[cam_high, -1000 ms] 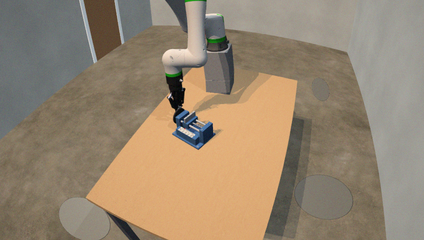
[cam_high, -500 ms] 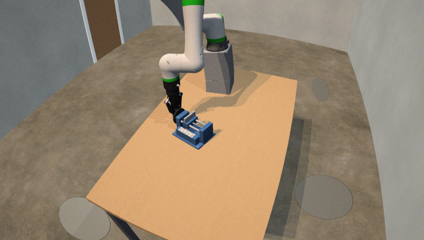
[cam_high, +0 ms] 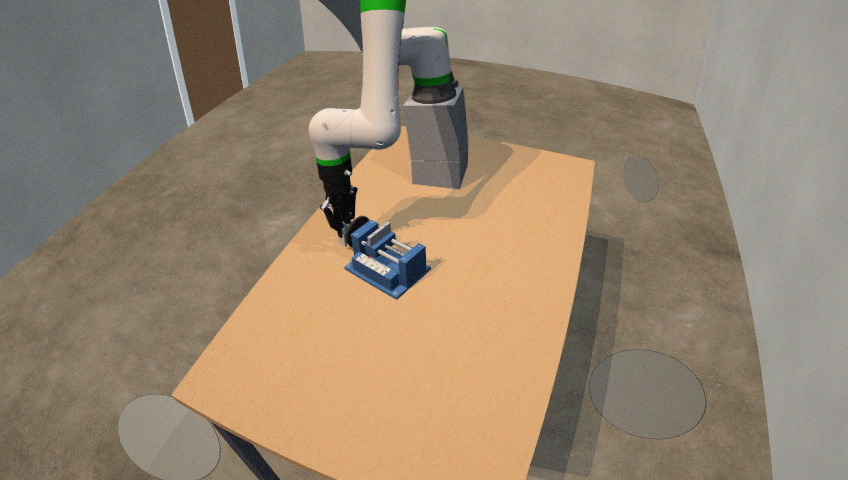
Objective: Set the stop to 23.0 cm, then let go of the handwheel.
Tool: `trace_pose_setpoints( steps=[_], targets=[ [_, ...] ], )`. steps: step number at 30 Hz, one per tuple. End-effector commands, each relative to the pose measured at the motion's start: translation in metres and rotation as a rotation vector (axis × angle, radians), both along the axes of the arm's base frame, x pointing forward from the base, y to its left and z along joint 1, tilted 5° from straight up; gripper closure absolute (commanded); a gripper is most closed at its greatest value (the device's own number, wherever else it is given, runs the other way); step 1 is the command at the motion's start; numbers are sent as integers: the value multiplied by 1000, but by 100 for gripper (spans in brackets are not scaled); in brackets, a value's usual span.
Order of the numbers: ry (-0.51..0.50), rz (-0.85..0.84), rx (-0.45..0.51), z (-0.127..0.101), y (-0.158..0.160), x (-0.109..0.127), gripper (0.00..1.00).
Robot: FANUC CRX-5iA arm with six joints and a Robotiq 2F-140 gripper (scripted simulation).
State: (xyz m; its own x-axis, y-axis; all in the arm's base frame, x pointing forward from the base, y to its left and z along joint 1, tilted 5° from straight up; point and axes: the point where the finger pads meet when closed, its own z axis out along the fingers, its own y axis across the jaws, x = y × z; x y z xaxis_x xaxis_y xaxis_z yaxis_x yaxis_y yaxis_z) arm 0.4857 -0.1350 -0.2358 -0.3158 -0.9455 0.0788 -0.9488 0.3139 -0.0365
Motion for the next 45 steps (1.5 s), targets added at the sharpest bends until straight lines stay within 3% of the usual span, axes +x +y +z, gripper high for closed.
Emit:
trace_pose_setpoints(
  steps=[1,11,26,45],
  targets=[
    [1,0,1,8,-1,6,96],
    [1,0,1,32,0,9,96],
    [1,0,1,55,7,-8,96],
    [1,0,1,51,19,-44,96]
  ],
)
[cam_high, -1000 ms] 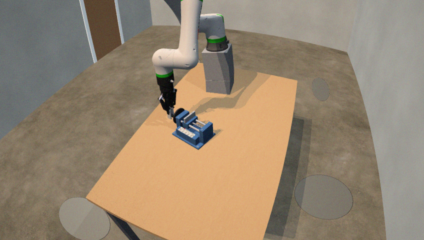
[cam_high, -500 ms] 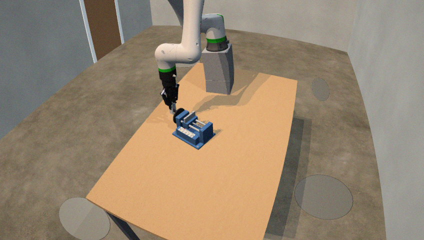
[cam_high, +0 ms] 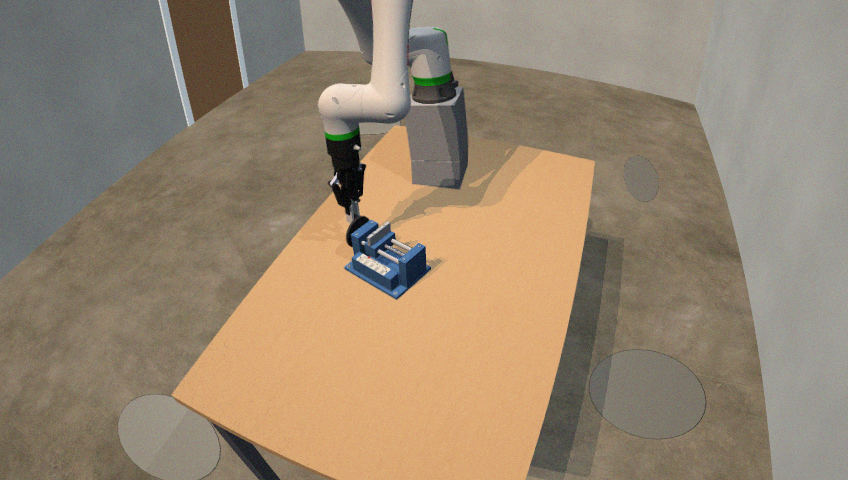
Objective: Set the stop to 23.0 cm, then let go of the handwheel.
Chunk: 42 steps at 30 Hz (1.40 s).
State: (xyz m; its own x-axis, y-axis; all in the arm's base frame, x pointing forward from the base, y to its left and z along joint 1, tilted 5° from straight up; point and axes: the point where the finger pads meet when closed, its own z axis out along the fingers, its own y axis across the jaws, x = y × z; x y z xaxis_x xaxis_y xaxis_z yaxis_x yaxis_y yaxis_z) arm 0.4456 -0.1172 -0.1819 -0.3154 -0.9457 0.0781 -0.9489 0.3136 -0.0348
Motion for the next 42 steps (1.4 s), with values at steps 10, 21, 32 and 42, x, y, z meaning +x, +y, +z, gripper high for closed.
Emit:
trace_pose_setpoints(
  steps=[10,21,32,42],
  targets=[
    [0,0,0,-19,3,-15,96],
    [0,0,-1,-40,2,-16,96],
    [0,0,-1,-52,-1,-10,96],
    [0,0,-1,-62,-5,1,96]
  ],
)
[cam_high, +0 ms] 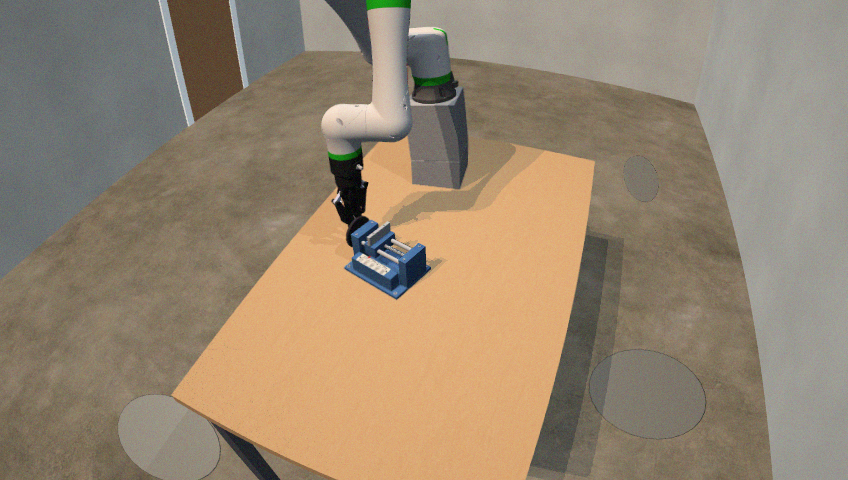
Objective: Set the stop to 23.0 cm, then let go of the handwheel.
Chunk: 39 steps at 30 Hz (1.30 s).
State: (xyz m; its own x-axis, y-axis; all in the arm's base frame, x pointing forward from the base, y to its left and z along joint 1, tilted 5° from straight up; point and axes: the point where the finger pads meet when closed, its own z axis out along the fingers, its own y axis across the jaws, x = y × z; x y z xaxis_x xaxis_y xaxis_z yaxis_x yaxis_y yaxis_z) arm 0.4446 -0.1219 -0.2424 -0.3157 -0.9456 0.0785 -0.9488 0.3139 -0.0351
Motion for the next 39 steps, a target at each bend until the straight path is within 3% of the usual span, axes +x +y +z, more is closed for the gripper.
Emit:
trace_pose_setpoints(
  steps=[1,39],
  targets=[
    [0,0,0,-1,-1,2,96],
    [0,0,0,-1,-10,31,96]
  ],
)
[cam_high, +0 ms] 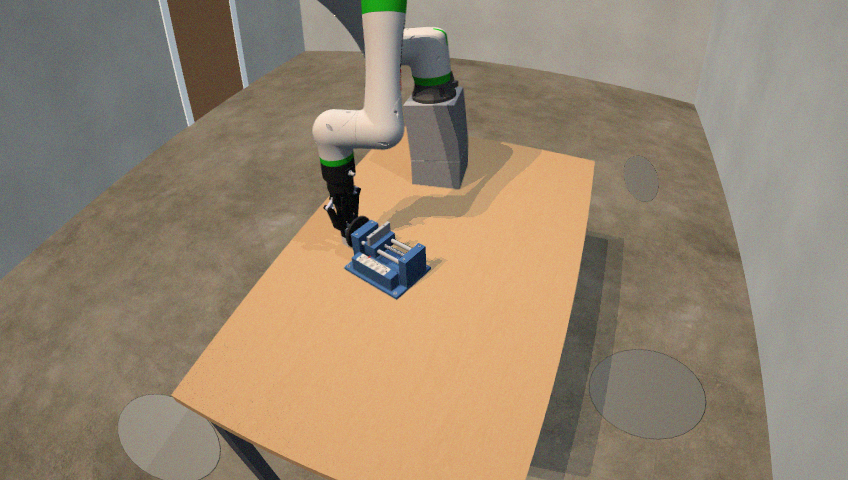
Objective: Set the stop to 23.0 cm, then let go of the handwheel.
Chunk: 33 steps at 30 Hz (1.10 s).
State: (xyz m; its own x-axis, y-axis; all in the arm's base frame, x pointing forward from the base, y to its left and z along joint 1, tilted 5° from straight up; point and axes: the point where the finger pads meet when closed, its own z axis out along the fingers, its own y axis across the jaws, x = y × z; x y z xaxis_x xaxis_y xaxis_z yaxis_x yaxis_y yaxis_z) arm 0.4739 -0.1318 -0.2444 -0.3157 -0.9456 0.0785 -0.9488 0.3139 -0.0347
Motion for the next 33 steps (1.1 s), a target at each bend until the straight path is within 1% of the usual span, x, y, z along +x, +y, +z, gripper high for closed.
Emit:
trace_pose_setpoints(
  steps=[1,33],
  targets=[
    [-1,0,0,1,0,2,96],
    [-1,0,0,6,-3,10,96]
  ],
)
